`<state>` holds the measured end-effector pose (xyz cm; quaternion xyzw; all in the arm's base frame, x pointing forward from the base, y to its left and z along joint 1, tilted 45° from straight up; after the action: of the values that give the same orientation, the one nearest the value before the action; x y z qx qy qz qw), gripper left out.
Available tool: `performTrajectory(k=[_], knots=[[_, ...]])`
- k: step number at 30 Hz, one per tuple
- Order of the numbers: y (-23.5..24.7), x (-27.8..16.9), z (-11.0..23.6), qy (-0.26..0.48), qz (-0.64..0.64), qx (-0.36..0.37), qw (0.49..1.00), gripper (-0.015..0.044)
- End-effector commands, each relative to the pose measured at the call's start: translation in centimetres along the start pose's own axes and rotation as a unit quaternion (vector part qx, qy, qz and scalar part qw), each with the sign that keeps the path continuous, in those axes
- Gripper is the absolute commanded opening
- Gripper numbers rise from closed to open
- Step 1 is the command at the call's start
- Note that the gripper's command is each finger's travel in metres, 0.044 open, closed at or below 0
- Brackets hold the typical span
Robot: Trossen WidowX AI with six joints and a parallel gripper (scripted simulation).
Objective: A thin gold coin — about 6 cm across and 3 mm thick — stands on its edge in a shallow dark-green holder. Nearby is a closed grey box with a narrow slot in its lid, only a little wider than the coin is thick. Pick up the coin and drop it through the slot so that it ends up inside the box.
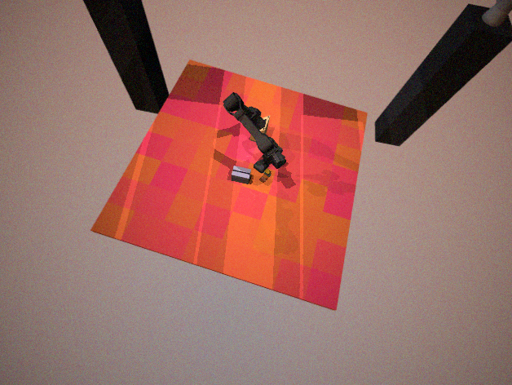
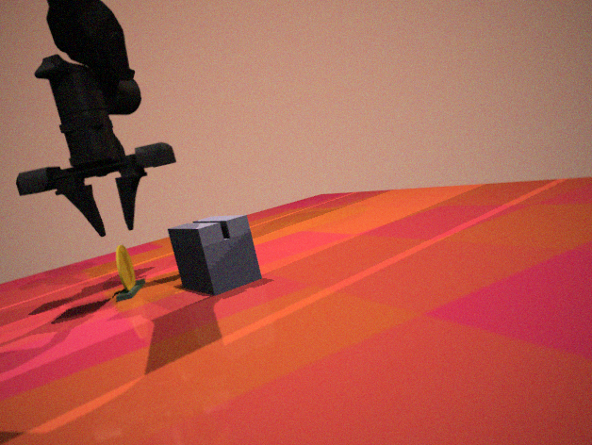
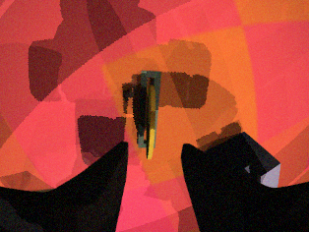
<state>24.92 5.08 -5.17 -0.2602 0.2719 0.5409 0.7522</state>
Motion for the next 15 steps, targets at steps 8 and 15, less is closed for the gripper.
performTrajectory(k=[8, 15], knots=[[0.0, 0.0, -1.8, 0.003, 0.005, -0.002, 1.000, 0.0161], [0.0, 0.0, -2.9, 0.003, 0.005, -0.002, 1.000, 0.0161]])
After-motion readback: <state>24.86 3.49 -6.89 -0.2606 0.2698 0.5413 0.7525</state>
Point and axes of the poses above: the point midway between the two fingers, 35 mm back from their tips, its own z axis back along the fingers, its own y axis across the jaws, x = y × z, the point moved 3 cm from there along z, back along the fingers, and after that the axes turned 15 degrees about z, right-handed, at the moved point
